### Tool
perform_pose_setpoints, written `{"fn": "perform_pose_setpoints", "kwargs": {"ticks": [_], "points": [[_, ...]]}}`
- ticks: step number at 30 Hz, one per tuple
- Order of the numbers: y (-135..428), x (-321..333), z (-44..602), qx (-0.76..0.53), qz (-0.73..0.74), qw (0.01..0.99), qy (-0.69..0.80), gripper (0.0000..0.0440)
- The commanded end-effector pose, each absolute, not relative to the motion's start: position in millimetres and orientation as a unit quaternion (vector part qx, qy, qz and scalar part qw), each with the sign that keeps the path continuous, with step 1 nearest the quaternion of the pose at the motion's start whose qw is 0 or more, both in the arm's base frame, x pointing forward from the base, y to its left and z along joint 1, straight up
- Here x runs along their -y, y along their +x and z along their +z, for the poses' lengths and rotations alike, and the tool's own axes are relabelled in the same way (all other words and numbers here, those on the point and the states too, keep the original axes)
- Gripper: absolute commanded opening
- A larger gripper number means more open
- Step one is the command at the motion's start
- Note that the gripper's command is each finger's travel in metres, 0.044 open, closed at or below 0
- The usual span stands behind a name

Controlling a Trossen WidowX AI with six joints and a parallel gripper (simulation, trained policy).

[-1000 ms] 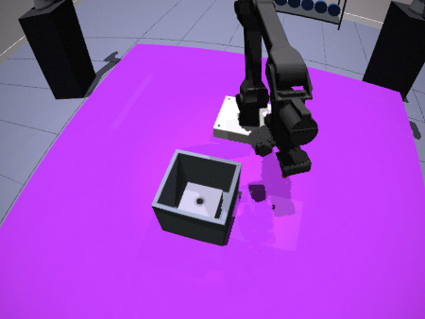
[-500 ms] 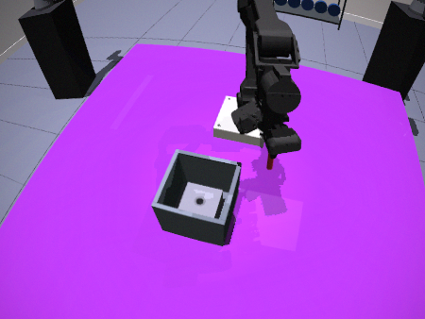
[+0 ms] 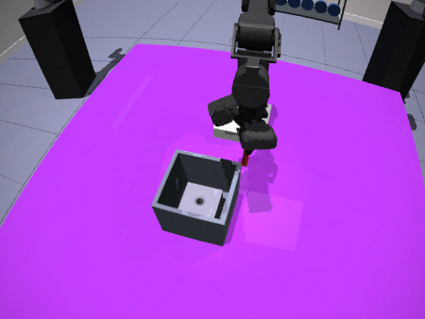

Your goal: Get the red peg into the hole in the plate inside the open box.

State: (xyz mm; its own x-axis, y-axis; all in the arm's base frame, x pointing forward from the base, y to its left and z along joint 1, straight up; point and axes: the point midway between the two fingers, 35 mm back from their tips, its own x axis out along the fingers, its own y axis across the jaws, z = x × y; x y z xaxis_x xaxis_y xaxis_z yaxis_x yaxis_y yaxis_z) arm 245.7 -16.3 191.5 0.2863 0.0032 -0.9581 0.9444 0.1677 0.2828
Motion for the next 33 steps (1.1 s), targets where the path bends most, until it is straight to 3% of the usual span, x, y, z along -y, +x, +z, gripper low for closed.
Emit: {"fn": "perform_pose_setpoints", "kwargs": {"ticks": [1, 33], "points": [[248, 30, 190, -0.457, -0.397, 0.611, 0.510, 0.0000], [274, 101, 147, -0.476, -0.428, 0.584, 0.500, 0.0000]]}}
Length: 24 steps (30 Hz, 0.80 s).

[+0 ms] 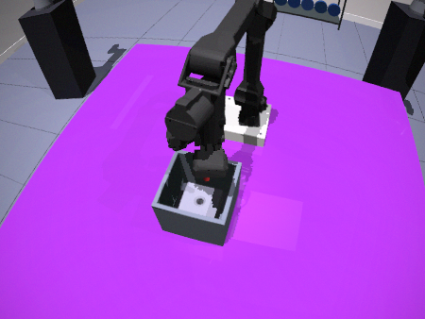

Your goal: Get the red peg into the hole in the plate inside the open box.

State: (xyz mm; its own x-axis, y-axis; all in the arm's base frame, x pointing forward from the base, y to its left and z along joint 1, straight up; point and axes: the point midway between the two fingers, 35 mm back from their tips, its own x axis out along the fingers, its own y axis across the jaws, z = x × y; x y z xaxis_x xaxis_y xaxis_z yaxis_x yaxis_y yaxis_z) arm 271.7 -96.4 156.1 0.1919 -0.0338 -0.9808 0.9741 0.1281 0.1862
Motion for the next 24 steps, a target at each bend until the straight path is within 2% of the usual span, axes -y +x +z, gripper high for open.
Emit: {"fn": "perform_pose_setpoints", "kwargs": {"ticks": [1, 24], "points": [[275, 103, 145, -0.477, -0.428, 0.583, 0.500, 0.0000], [300, 114, 87, -0.506, -0.401, 0.587, 0.489, 0.0000]]}}
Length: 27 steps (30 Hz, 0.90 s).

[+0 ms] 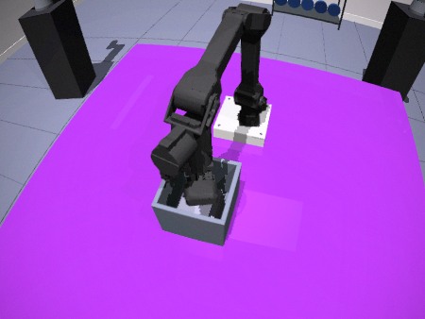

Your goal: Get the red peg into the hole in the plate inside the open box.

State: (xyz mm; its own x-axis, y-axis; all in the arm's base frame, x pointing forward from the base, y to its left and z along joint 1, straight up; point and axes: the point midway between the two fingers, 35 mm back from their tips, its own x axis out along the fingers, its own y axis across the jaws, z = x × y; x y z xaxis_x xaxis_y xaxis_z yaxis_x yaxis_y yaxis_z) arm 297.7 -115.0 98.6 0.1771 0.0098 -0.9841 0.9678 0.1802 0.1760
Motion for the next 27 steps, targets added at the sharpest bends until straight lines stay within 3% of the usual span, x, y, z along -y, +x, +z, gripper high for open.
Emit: {"fn": "perform_pose_setpoints", "kwargs": {"ticks": [1, 7, 11, 13, 27], "points": [[300, 114, 84, -0.507, -0.399, 0.588, 0.488, 0.0000], [302, 116, 72, -0.517, -0.400, 0.589, 0.475, 0.0027], [305, 116, 69, -0.525, -0.397, 0.589, 0.469, 0.0104], [303, 114, 68, -0.533, -0.396, 0.584, 0.468, 0.0122], [307, 123, 86, -0.536, -0.373, 0.572, 0.496, 0.0118]]}}
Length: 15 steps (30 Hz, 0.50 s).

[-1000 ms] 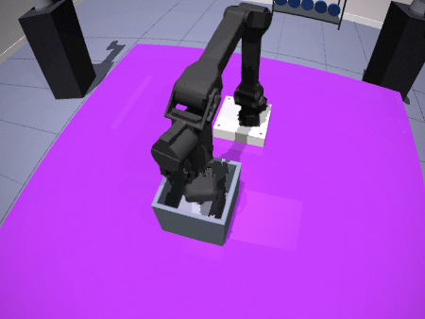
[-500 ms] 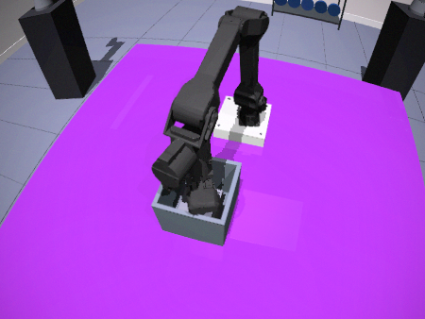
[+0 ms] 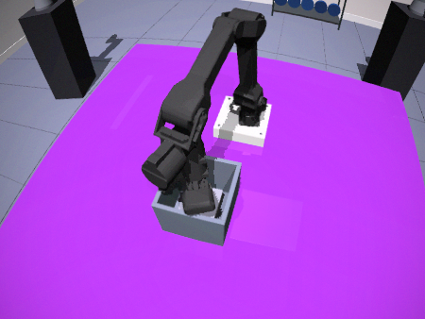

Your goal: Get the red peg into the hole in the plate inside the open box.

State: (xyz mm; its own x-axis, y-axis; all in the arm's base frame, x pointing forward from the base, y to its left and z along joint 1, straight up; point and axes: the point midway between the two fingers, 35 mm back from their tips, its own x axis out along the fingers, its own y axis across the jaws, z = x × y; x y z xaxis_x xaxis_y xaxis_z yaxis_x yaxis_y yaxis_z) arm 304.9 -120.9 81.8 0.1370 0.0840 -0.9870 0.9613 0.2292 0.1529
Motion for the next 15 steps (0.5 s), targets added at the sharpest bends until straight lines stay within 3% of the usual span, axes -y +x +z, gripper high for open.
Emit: {"fn": "perform_pose_setpoints", "kwargs": {"ticks": [1, 6, 15], "points": [[307, 124, 88, -0.535, -0.371, 0.573, 0.498, 0.0119], [312, 126, 99, -0.530, -0.356, 0.576, 0.511, 0.0128], [319, 128, 119, -0.520, -0.321, 0.577, 0.542, 0.0189]]}}
